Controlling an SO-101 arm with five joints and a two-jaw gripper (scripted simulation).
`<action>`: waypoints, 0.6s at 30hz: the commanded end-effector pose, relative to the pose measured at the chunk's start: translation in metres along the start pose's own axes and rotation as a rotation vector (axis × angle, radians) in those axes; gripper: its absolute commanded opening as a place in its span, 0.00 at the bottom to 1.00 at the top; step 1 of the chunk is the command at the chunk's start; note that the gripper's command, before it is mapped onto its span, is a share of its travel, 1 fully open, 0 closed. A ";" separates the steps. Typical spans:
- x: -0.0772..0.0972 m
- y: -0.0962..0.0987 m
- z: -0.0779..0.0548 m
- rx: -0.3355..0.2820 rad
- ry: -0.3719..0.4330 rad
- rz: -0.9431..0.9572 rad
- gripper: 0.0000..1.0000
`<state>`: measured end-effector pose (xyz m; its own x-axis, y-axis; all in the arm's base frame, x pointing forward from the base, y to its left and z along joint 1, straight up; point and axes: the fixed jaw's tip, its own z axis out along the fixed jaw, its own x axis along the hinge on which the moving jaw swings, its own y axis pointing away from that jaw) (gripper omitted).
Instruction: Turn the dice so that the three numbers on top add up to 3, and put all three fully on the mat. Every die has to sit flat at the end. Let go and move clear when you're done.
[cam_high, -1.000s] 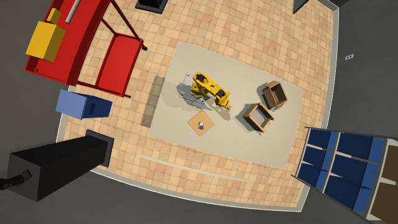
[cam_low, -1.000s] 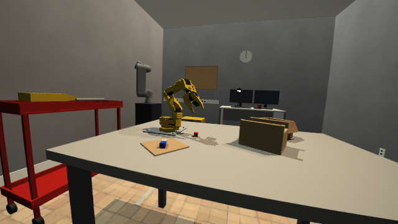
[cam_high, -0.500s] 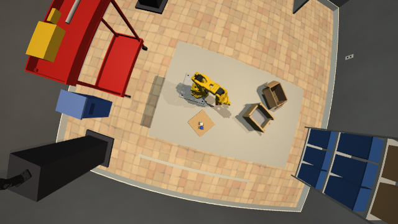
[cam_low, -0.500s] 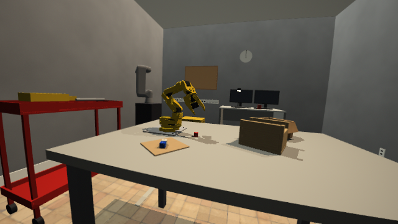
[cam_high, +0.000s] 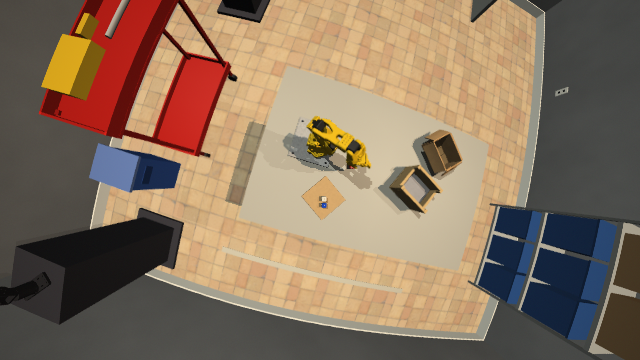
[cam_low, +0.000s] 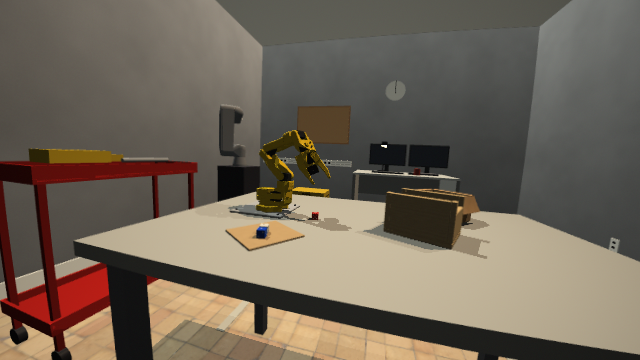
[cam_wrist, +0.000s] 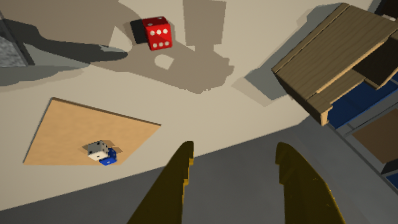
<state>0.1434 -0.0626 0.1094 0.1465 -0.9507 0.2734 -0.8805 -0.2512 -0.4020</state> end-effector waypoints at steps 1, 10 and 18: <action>-0.002 0.000 0.001 0.005 -0.004 -0.017 0.28; -0.008 0.008 0.014 -0.102 -0.077 -0.018 0.28; -0.017 0.022 0.030 -0.252 -0.178 -0.018 0.28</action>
<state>0.1386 -0.0607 0.0825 0.1912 -0.9681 0.1622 -0.9448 -0.2263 -0.2371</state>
